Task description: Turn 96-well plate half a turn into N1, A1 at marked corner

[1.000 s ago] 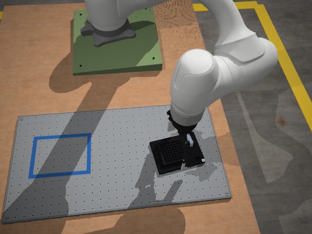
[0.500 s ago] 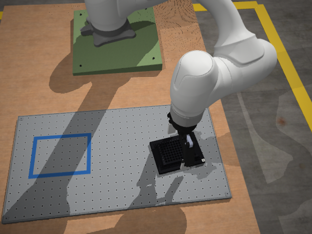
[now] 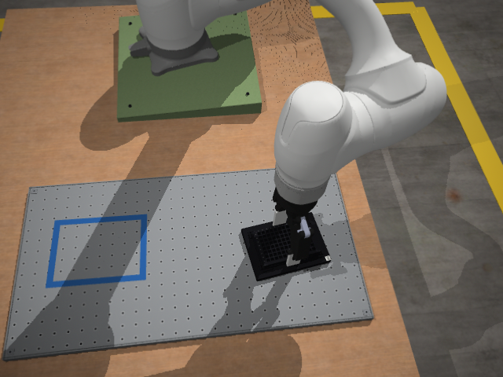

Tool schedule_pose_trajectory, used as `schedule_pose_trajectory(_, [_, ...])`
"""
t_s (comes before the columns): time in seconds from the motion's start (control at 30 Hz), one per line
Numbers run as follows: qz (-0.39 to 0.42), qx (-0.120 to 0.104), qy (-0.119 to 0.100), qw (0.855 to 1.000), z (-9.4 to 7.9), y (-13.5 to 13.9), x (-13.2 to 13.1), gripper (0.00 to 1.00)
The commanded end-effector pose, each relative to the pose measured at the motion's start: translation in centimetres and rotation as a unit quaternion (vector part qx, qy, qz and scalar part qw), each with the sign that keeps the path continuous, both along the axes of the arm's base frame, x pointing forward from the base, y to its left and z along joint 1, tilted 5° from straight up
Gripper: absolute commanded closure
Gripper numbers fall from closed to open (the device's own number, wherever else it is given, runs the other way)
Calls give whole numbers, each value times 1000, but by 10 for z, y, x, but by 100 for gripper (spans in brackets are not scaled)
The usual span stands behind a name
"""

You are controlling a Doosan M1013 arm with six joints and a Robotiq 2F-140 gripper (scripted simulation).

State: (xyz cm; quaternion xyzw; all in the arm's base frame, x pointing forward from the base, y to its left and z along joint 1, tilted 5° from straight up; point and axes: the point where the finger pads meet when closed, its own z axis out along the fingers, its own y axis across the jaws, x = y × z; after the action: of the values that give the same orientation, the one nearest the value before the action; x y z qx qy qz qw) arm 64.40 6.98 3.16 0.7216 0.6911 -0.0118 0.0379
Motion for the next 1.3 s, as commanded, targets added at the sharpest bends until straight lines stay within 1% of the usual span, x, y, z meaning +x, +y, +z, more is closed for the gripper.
schedule_pose_trajectory(0.0, [0,0,0,1000,0,0,0,100])
schedule_pose_trajectory(0.57, [0,0,0,1000,0,0,0,100])
schedule_pose_trajectory(1.0, [0,0,0,1000,21,2,-1,100])
schedule_pose_trajectory(1.07, [0,0,0,1000,21,2,-1,100])
schedule_pose_trajectory(1.27, [0,0,0,1000,31,2,-1,100])
